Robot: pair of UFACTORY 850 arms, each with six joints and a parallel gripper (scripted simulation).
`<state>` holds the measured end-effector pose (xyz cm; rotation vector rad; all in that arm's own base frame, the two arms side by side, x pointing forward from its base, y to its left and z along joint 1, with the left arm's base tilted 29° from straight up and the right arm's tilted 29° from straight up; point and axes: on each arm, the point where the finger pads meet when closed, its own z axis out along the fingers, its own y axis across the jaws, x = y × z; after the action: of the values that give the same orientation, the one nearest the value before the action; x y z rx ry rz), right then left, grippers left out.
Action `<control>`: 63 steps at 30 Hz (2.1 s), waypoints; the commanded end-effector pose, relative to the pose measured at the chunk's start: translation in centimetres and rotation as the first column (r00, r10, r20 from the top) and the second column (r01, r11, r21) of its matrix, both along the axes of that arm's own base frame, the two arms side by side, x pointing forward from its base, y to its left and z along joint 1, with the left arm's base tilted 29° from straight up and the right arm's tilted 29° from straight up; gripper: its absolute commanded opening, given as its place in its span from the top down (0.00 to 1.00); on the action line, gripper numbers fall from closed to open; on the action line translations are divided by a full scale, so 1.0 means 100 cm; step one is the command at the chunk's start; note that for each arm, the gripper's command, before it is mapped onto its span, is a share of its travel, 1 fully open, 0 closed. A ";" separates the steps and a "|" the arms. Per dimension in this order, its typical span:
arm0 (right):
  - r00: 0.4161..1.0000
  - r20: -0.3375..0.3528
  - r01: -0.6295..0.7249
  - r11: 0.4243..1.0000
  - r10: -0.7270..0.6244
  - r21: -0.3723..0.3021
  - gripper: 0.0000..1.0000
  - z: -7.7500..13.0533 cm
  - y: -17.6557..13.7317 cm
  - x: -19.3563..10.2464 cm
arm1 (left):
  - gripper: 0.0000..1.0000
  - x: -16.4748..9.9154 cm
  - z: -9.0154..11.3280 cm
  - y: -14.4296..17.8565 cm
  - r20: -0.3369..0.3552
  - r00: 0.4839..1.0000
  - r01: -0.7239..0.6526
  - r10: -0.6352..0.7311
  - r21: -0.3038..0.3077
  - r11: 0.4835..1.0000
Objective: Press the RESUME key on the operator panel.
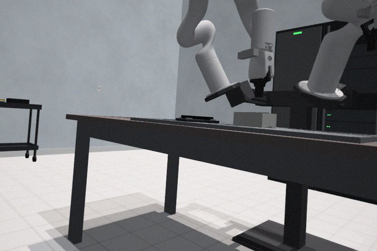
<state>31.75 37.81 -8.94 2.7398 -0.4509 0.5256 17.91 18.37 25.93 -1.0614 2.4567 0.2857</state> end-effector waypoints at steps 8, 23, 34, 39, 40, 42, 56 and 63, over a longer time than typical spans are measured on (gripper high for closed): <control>1.000 0.020 0.000 1.000 -0.001 0.005 1.00 -0.009 -0.004 0.005 | 0.00 0.000 0.001 0.000 0.001 1.000 0.000 0.000 0.001 1.000; 1.000 0.020 0.000 1.000 -0.001 0.005 1.00 -0.025 -0.012 0.011 | 0.00 0.000 0.001 0.000 0.001 1.000 0.000 0.000 0.001 1.000; 1.000 0.020 0.000 1.000 -0.001 0.005 1.00 -0.022 -0.025 0.005 | 0.00 0.000 0.001 0.000 0.001 1.000 0.000 0.000 0.001 1.000; 1.000 0.020 0.000 1.000 -0.001 0.005 1.00 -0.020 -0.033 0.002 | 0.00 0.000 0.001 0.000 0.001 1.000 0.000 0.000 0.001 1.000; 1.000 0.020 0.000 1.000 -0.001 0.005 1.00 -0.019 -0.034 0.001 | 0.00 0.000 0.001 0.000 0.001 1.000 0.000 0.000 0.001 1.000; 1.000 0.020 0.000 1.000 -0.001 0.005 1.00 -0.019 -0.036 0.001 | 0.00 0.000 0.001 0.000 0.001 1.000 0.000 0.000 0.001 1.000; 1.000 0.020 0.000 1.000 -0.001 0.005 1.00 -0.018 -0.040 -0.001 | 0.00 0.000 0.001 0.000 0.001 1.000 0.000 0.000 0.001 1.000; 1.000 0.020 0.000 1.000 -0.001 0.005 1.00 -0.018 -0.040 -0.001 | 0.00 0.000 0.001 0.000 0.001 1.000 0.000 0.000 0.001 1.000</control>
<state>31.65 33.76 -10.78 2.7400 -0.4584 0.5522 17.91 18.37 25.93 -1.0614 2.4567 0.2857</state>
